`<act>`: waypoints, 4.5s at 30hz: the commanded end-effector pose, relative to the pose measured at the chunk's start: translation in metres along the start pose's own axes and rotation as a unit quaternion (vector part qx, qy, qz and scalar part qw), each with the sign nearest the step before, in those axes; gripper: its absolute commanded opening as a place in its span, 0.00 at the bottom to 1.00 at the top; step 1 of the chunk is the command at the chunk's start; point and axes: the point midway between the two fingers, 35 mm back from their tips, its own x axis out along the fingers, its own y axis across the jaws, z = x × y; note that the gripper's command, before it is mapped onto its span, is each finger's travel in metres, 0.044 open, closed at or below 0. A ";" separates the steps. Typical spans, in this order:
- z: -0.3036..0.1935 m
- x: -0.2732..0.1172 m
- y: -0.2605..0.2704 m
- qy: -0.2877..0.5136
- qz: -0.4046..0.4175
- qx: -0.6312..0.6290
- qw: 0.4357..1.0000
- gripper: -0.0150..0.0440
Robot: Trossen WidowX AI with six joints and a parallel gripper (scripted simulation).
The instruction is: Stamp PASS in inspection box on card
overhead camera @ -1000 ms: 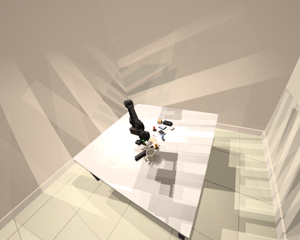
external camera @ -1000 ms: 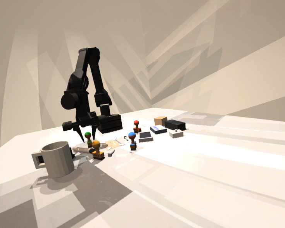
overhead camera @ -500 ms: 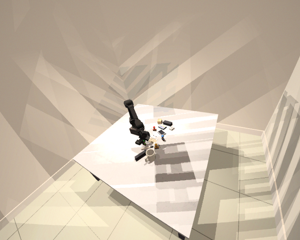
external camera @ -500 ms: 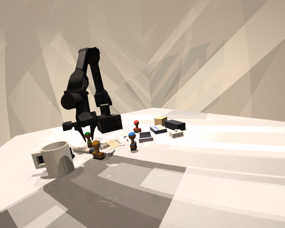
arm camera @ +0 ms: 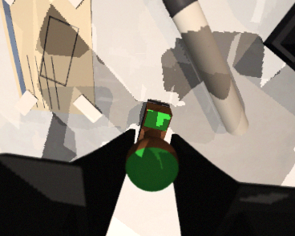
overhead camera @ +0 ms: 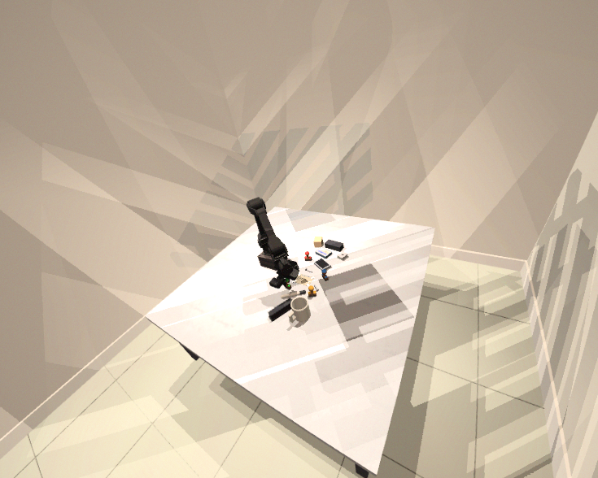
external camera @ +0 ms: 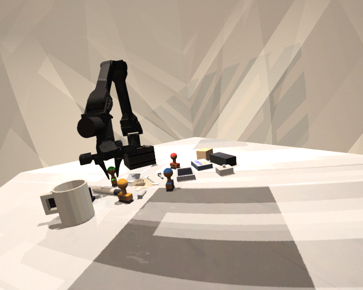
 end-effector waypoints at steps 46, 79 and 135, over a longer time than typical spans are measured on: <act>0.002 -0.026 -0.002 -0.003 -0.006 0.001 1.000 0.25; 0.002 -0.042 -0.001 -0.002 -0.007 0.001 1.000 0.25; 0.030 -0.067 0.031 -0.005 -0.009 0.000 1.000 0.25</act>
